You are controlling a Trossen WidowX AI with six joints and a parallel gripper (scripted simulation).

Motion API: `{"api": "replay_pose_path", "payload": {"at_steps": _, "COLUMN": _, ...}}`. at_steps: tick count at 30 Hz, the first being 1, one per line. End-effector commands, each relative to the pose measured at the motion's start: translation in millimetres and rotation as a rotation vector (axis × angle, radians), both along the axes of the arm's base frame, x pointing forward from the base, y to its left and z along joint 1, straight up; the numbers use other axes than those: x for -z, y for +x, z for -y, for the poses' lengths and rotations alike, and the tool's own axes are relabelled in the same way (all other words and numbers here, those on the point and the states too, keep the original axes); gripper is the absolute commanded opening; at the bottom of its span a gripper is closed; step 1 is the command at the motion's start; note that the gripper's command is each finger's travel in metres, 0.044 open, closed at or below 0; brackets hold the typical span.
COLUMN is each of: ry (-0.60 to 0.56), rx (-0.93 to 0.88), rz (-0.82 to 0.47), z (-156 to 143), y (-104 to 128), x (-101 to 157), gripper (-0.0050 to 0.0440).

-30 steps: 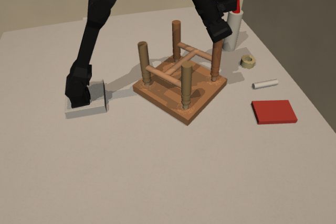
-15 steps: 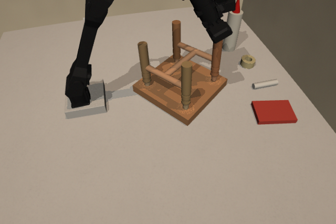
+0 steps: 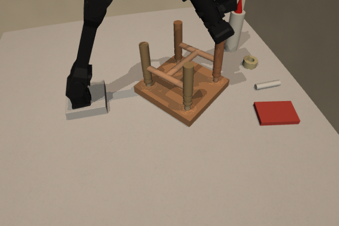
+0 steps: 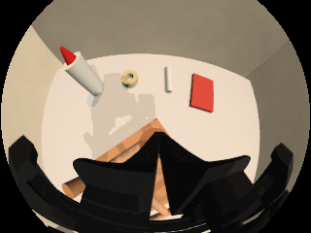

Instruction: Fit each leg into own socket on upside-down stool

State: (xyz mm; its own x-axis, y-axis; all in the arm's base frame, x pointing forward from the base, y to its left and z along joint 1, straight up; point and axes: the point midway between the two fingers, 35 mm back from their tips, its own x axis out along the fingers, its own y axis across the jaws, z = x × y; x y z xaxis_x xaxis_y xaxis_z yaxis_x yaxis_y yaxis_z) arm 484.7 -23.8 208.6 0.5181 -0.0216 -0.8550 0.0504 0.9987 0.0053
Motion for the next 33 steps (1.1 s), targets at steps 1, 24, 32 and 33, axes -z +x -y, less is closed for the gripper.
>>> {"api": "replay_pose_path", "payload": {"at_steps": 1, "ry": -0.001, "rx": -0.001, "rz": -0.029, "z": 1, "y": -2, "x": 16, "gripper": 0.0000}}
{"api": "replay_pose_path", "payload": {"at_steps": 24, "ry": -0.002, "rx": 0.001, "rz": -0.018, "z": 1, "y": 1, "x": -1, "gripper": 0.0000}}
{"api": "replay_pose_path", "payload": {"at_steps": 32, "ry": -0.002, "rx": 0.001, "rz": -0.013, "z": 1, "y": 1, "x": -10, "gripper": 0.0000}}
{"api": "replay_pose_path", "payload": {"at_steps": 33, "ry": -0.002, "rx": 0.001, "rz": -0.012, "z": 1, "y": 1, "x": -12, "gripper": 0.0000}}
